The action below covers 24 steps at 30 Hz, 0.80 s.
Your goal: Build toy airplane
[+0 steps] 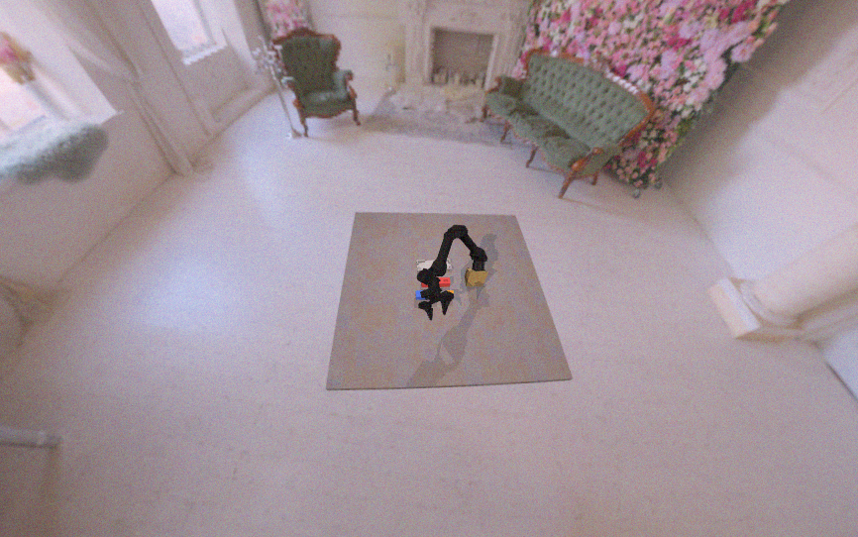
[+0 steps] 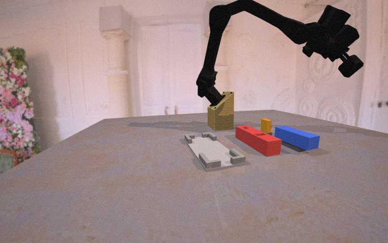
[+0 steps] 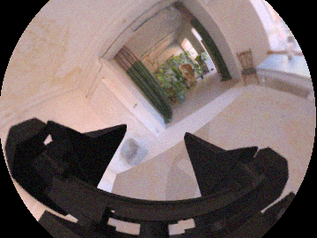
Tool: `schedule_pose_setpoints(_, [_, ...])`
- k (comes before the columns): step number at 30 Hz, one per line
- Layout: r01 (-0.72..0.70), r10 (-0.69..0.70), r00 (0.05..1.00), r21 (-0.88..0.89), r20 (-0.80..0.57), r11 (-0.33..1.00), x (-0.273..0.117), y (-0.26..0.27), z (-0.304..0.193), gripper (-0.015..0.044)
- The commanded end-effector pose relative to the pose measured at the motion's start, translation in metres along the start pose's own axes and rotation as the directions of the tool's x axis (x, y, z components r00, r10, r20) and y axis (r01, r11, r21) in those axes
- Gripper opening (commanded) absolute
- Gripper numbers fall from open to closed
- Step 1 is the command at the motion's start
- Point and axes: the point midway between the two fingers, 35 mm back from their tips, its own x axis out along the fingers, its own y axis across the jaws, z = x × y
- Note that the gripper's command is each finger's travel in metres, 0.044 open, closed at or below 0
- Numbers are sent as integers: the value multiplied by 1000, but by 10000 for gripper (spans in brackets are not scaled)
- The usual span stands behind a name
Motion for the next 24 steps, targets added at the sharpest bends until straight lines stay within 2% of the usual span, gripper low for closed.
schedule_pose_setpoints(1, [0,0,1000,0,0,1000,0,0,0,426])
schedule_pose_setpoints(3, [38,-38,999,30,-13,999,-5,-6,-3,440])
schedule_pose_setpoints(6, [205,-194,977,147,-82,968,-30,-31,-16,440])
schedule_pose_setpoints(11, [493,-436,867,286,-241,822,-87,-67,-50,440])
schedule_pose_setpoints(18, [815,-657,578,302,-483,495,-187,-95,-106,440])
schedule_pose_setpoints(24, [968,-734,252,177,-631,180,-283,-96,-148,440])
